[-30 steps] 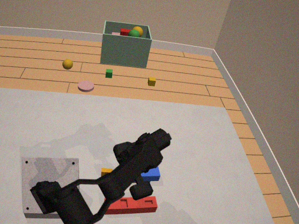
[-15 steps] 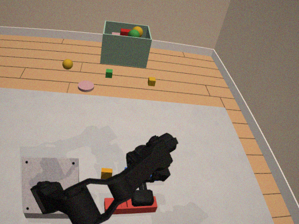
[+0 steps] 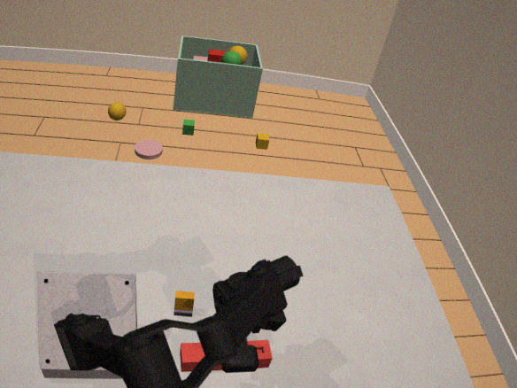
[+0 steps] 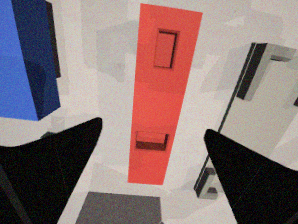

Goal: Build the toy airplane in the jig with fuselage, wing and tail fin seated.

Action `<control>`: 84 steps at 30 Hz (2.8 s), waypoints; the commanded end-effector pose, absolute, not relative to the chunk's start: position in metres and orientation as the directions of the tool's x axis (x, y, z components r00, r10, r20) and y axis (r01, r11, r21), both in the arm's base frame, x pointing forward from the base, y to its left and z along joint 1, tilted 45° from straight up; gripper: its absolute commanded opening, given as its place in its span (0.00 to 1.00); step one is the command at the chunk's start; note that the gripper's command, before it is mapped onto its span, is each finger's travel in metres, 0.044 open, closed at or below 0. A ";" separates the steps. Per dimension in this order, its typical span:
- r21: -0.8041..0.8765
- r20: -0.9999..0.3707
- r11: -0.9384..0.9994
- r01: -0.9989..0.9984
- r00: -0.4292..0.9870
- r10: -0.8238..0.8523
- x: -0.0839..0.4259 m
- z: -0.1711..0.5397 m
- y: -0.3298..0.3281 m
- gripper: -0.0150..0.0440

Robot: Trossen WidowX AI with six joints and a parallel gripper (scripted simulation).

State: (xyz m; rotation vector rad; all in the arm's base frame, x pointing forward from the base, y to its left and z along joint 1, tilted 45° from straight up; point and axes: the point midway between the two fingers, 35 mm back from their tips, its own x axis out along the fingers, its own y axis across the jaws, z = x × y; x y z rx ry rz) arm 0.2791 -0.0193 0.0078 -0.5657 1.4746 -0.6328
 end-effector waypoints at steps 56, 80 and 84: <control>-0.673 -0.739 0.739 0.013 0.037 -0.673 0.286 -0.022 -0.041 0.25; -0.678 -0.735 0.735 0.023 0.009 -0.678 0.287 0.027 0.008 0.25; -0.681 -0.732 0.732 0.025 0.005 -0.681 0.286 0.036 0.016 0.25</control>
